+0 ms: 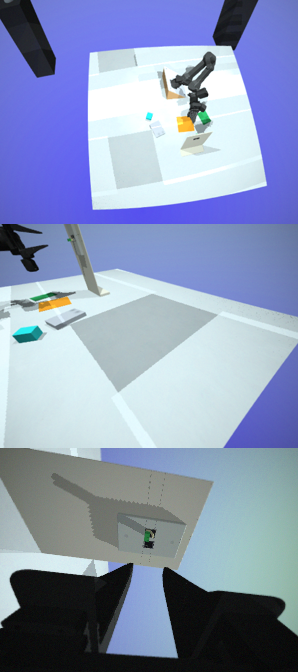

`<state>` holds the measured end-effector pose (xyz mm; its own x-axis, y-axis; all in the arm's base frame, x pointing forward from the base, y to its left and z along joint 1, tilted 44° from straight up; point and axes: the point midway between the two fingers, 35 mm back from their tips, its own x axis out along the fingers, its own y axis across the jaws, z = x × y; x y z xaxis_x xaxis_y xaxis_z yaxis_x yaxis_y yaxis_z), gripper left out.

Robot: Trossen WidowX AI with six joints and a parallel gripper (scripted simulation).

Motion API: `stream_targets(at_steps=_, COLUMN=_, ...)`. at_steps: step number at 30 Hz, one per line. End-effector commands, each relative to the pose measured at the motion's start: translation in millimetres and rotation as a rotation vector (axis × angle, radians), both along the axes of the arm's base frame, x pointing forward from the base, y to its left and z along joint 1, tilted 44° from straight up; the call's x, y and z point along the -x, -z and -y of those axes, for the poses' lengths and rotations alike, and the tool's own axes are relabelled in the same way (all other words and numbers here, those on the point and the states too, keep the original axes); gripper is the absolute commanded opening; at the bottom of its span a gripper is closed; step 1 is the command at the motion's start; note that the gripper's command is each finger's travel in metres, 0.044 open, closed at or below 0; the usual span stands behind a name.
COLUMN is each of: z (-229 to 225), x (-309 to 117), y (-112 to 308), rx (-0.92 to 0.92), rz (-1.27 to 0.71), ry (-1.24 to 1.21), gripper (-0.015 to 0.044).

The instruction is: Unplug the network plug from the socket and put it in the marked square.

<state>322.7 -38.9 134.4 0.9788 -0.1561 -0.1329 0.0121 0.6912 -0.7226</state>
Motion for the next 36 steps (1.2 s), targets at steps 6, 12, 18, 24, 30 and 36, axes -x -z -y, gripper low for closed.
stream_targets(at_steps=6, z=-1, x=-26, y=1, rx=-0.002, rz=0.003, ry=0.001, gripper=0.0156)
stream_targets(at_steps=12, z=-2, x=-32, y=1, rx=-0.002, rz=0.004, ry=0.001, gripper=0.0156)
stream_targets(at_steps=18, z=-2, x=-41, y=-1, rx=-0.002, rz=0.004, ry=0.001, gripper=0.0156)
stream_targets(at_steps=24, z=-2, x=-50, y=-2, rx=-0.002, rz=0.005, ry=0.001, gripper=0.0156)
stream_targets(at_steps=30, z=-2, x=-59, y=-2, rx=-0.002, rz=0.005, ry=0.001, gripper=0.0156)
stream_targets(at_steps=36, z=-3, x=-68, y=-3, rx=-0.002, rz=0.006, ry=0.001, gripper=0.0156)
